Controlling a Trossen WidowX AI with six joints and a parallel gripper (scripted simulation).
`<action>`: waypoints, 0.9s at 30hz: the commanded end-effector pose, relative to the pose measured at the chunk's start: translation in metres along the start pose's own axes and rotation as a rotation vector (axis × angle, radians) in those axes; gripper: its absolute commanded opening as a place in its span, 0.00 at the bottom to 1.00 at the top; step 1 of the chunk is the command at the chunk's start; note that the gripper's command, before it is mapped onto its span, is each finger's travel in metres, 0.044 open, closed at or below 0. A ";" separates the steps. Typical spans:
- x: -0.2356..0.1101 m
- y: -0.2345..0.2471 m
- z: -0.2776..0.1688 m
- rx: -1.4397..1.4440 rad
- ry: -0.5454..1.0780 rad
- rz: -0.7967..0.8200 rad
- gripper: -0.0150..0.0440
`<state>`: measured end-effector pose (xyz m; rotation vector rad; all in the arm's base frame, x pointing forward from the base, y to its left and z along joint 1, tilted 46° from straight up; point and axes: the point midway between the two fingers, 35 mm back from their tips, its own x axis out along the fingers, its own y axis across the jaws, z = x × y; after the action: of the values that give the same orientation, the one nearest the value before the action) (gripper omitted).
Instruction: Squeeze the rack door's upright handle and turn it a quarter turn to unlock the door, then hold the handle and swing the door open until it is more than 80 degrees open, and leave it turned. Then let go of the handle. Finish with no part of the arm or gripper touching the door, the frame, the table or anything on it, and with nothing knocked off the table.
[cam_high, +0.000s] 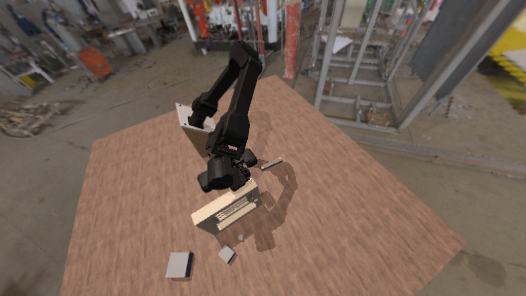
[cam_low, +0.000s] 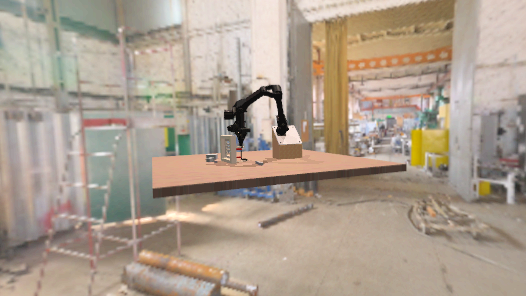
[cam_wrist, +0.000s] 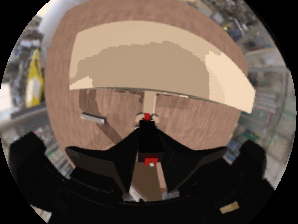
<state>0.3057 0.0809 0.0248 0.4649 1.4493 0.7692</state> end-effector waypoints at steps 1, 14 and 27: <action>0.000 0.000 0.000 -0.030 -0.001 0.002 0.27; 0.000 0.000 0.000 -0.661 -0.002 0.002 0.27; 0.000 0.000 0.000 -1.302 -0.002 0.001 0.27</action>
<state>0.3059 0.0809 0.0248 -0.4486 0.7692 1.4467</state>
